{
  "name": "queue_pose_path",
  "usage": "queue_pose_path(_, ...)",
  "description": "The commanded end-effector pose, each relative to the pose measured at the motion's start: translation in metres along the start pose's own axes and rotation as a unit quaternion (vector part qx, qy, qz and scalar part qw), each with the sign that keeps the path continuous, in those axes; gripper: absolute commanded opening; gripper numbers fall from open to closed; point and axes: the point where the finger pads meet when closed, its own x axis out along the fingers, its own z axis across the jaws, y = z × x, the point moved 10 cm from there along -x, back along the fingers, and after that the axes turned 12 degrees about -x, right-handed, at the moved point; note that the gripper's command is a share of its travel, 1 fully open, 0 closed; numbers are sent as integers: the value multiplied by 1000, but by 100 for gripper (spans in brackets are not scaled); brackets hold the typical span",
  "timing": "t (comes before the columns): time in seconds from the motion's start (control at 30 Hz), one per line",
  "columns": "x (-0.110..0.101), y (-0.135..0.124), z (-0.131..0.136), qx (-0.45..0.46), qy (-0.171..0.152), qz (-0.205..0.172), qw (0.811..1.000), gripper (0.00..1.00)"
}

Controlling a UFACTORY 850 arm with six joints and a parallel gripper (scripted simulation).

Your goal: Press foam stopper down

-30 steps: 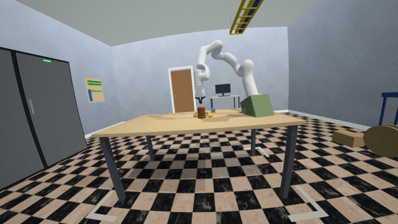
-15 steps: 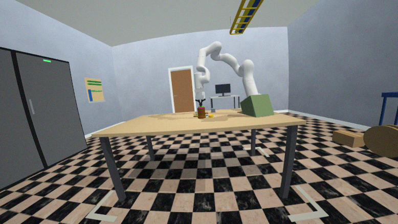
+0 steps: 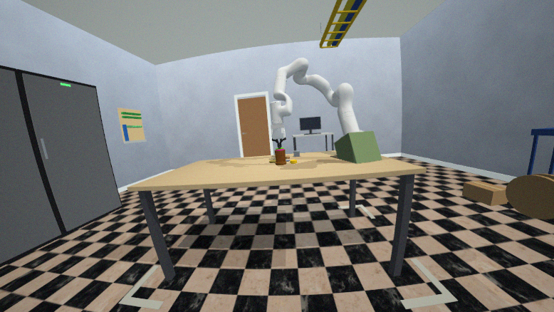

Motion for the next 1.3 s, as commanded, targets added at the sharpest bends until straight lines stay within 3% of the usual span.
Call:
queue_pose_path(0.0,0,0,1,0,-1,0,1000,0)
queue_pose_path(1.27,15,0,1,0,-1,0,1000,0)
